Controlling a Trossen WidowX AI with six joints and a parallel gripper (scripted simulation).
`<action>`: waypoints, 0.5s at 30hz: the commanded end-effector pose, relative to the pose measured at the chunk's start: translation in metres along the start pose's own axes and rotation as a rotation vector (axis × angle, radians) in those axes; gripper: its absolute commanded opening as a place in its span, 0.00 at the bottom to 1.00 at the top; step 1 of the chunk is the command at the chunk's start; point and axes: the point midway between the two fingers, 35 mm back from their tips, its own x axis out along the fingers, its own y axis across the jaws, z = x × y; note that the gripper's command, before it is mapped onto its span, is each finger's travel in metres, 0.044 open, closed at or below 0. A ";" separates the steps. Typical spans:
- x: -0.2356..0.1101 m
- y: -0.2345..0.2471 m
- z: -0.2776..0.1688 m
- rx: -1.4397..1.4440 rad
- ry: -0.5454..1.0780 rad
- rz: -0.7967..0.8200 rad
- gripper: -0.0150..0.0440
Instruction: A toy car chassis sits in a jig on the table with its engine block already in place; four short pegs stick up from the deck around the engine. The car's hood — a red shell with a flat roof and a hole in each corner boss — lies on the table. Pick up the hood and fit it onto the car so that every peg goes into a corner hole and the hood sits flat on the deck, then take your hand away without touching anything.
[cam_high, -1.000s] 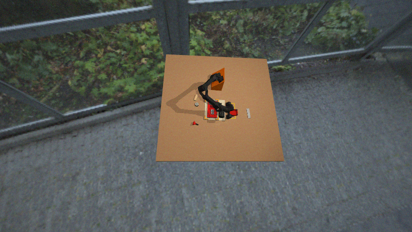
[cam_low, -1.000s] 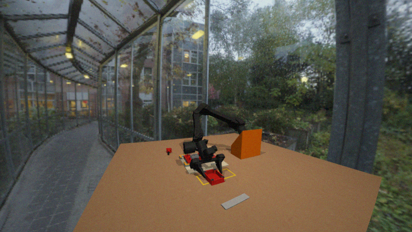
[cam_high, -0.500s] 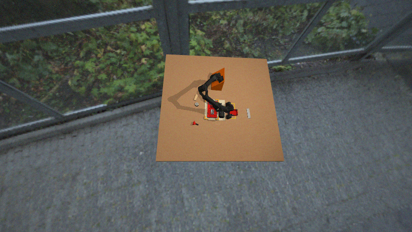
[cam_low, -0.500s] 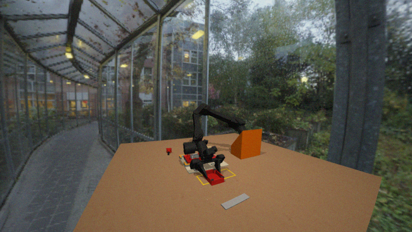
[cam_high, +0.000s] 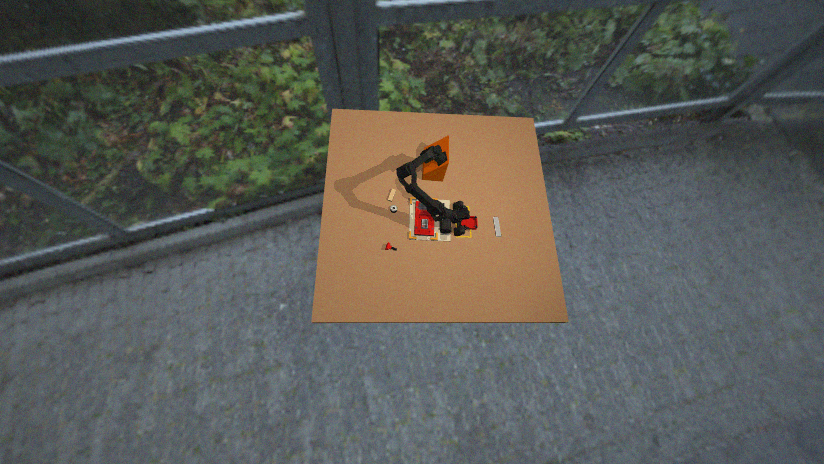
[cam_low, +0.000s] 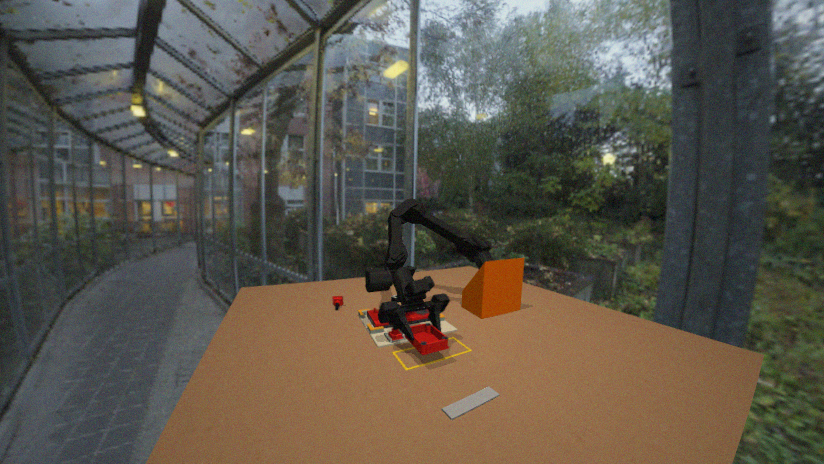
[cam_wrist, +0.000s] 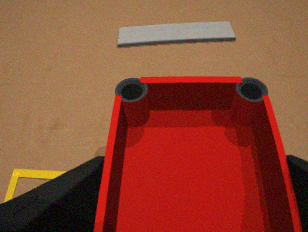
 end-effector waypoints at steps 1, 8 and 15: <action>-0.012 0.002 0.017 0.001 -0.002 0.002 0.25; -0.017 0.002 0.024 0.014 -0.003 0.002 0.25; -0.016 0.000 0.024 0.165 -0.002 0.002 0.25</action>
